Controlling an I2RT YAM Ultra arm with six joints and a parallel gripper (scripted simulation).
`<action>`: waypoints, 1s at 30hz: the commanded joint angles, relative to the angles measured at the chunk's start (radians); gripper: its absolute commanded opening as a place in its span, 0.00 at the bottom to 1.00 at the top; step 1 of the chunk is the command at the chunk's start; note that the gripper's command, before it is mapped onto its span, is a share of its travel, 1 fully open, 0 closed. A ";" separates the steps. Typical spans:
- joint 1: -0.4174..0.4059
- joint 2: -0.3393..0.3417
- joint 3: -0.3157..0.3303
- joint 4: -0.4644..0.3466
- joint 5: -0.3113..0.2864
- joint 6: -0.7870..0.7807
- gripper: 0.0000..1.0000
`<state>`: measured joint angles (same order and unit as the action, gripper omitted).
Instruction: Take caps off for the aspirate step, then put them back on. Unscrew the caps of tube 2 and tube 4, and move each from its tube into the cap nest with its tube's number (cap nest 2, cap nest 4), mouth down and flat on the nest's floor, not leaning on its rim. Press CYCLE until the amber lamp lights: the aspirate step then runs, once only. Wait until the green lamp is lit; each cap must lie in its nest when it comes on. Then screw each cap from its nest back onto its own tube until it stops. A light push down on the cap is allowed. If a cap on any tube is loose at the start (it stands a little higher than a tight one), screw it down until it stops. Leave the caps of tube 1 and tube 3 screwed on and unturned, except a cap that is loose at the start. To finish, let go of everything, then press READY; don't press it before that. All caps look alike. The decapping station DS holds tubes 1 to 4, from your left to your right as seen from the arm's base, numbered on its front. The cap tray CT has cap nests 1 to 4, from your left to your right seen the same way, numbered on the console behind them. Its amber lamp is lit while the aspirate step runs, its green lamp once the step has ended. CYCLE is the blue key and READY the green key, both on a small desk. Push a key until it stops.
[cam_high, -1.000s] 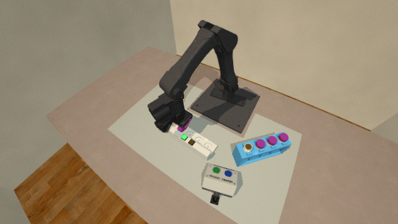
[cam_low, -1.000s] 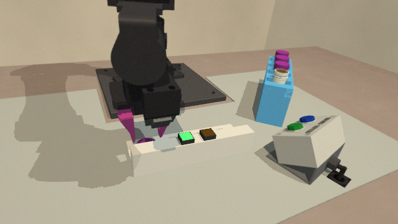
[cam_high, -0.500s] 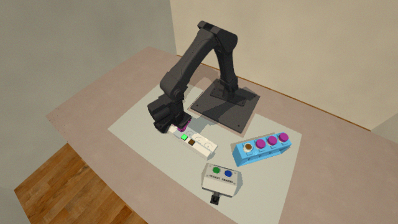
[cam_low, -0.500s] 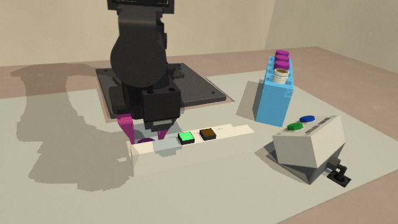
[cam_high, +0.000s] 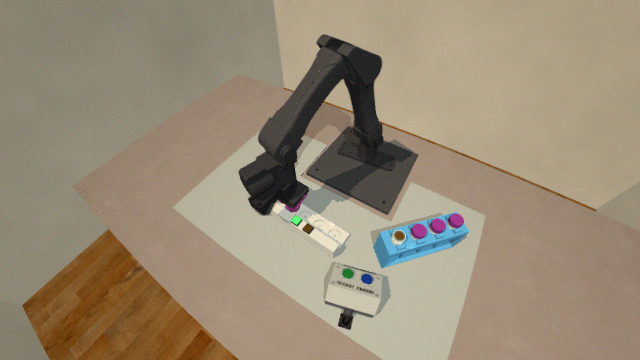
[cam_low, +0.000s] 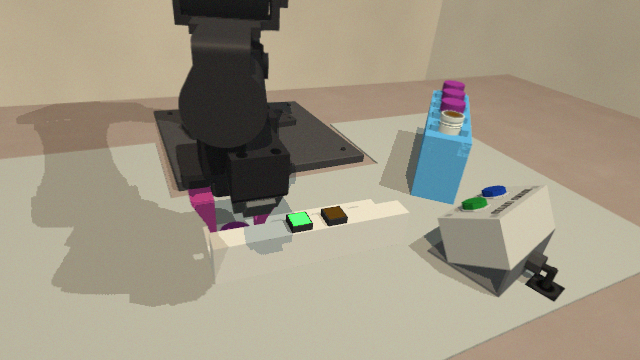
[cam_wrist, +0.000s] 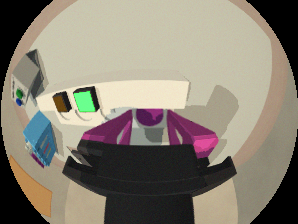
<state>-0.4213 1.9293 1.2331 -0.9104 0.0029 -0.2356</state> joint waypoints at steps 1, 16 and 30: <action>-0.001 -0.005 0.002 0.005 0.000 -0.003 0.47; -0.001 -0.007 -0.003 0.009 0.000 -0.003 0.00; -0.001 -0.015 0.008 -0.010 0.000 -0.004 0.00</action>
<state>-0.4213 1.9289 1.2274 -0.9047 0.0029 -0.2363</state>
